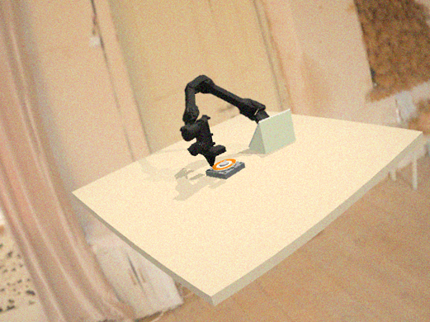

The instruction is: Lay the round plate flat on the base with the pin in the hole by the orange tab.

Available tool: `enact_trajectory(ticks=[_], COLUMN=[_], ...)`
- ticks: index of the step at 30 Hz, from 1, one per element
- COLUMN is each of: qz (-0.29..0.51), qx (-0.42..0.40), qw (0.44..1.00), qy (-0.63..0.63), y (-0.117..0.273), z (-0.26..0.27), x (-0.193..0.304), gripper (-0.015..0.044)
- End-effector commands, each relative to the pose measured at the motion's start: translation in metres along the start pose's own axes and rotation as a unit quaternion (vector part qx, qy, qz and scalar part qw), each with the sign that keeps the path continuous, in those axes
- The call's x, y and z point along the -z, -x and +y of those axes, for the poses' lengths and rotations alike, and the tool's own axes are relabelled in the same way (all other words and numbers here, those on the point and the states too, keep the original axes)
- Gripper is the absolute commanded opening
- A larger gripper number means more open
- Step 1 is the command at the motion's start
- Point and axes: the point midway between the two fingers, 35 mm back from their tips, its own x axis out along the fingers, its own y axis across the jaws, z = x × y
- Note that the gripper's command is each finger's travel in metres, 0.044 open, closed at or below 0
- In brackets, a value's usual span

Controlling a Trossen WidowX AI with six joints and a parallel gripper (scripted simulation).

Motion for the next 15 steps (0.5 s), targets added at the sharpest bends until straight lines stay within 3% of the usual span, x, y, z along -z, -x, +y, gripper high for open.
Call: enact_trajectory(ticks=[1,15], qz=[0.002,0.002], qx=[-0.003,-0.003], qw=[1.000,1.000], qy=[0.000,-0.001], y=[-0.001,-0.001], z=[0.005,0.018], x=[-0.001,-0.003], gripper=[0.0000,0.0000])
